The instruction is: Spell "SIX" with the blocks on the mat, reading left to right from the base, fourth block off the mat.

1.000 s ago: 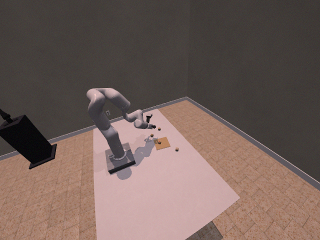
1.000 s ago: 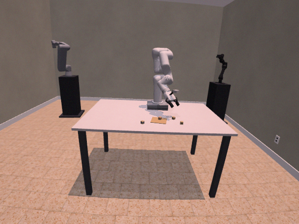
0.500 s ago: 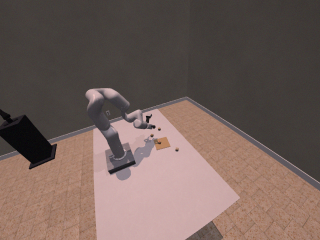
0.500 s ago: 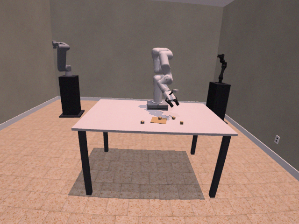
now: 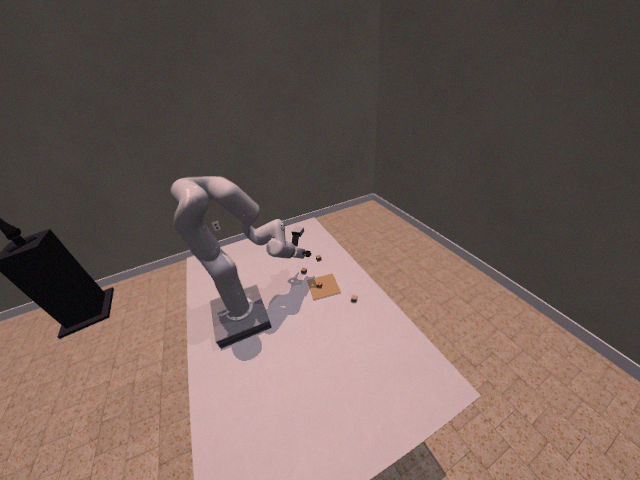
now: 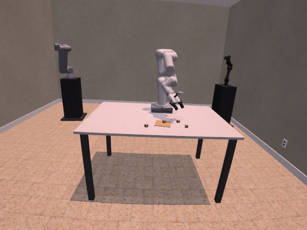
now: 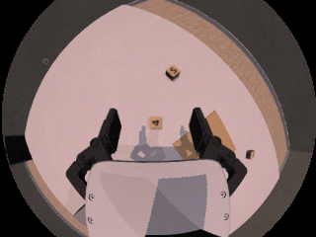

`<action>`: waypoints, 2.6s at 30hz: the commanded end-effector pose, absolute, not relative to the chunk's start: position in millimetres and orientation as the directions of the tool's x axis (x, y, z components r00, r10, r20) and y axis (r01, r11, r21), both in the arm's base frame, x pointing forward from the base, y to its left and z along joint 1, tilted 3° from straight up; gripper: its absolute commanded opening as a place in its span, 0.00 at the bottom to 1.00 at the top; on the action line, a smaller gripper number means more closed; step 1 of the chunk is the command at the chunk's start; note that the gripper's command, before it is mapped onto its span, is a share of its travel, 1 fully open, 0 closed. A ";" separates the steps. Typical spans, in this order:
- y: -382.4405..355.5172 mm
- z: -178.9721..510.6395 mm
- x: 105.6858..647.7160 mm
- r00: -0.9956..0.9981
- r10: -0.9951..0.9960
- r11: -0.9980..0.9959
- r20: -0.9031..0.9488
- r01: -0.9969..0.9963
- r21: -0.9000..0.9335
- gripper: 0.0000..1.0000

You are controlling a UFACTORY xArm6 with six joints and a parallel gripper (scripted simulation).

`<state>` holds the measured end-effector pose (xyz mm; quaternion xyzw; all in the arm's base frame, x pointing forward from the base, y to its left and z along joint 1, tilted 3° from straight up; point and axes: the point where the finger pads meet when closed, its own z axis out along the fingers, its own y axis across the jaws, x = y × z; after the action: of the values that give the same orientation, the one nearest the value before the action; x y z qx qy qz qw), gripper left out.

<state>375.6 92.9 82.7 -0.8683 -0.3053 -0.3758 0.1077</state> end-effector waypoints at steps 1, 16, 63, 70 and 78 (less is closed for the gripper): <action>93.2 83.8 376.6 0.529 0.449 -0.790 0.720 0.611 0.044 1.00; 93.2 83.8 376.6 0.529 0.449 -0.790 0.720 0.611 0.044 1.00; -44.2 94.9 387.8 0.530 0.449 -0.790 0.719 0.611 0.044 1.00; -44.2 94.9 387.8 0.530 0.449 -0.790 0.719 0.611 0.044 1.00; -44.2 94.9 387.8 0.530 0.449 -0.790 0.719 0.611 0.044 1.00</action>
<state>386.8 -43.9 93.8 -0.8684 -0.3051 -0.3755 0.1083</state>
